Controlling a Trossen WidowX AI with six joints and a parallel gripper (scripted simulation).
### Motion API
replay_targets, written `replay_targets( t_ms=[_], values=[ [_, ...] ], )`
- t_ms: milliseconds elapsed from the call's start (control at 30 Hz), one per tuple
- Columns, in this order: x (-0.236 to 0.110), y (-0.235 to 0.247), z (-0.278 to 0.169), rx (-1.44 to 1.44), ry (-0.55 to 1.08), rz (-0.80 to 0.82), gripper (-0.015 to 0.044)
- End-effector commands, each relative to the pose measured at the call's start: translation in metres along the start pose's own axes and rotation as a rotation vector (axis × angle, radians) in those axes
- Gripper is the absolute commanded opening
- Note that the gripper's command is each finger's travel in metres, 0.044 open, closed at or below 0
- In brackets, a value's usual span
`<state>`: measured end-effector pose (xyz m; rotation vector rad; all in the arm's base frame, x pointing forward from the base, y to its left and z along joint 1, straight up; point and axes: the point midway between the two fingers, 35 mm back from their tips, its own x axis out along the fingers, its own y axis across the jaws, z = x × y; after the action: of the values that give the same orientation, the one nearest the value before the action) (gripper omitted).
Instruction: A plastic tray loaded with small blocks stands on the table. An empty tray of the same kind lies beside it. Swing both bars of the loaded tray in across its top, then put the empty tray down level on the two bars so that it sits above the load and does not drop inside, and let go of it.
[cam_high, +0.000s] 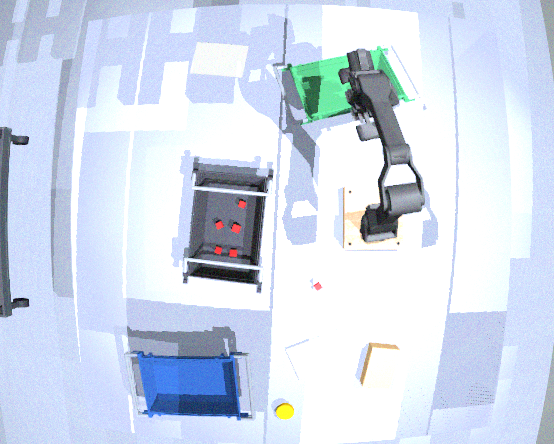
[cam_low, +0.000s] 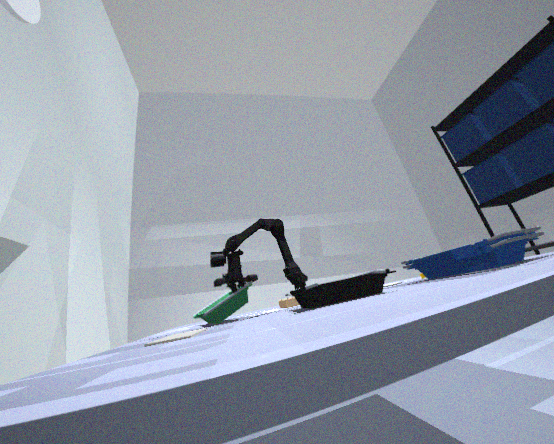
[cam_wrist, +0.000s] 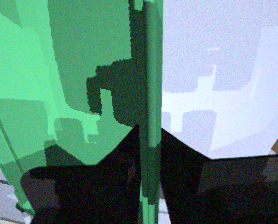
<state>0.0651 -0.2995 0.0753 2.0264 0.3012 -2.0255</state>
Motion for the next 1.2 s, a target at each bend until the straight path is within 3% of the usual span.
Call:
replay_targets(
  t_ms=[0, 633, 1167],
  values=[
    [-0.02, -0.005, 0.0, 0.0, 0.0, -0.01, 0.0],
    [-0.025, -0.003, 0.0, 0.0, 0.0, -0.009, 0.0],
    [-0.082, 0.02, 0.002, 0.0, 0.0, -0.008, 0.0]
  ],
)
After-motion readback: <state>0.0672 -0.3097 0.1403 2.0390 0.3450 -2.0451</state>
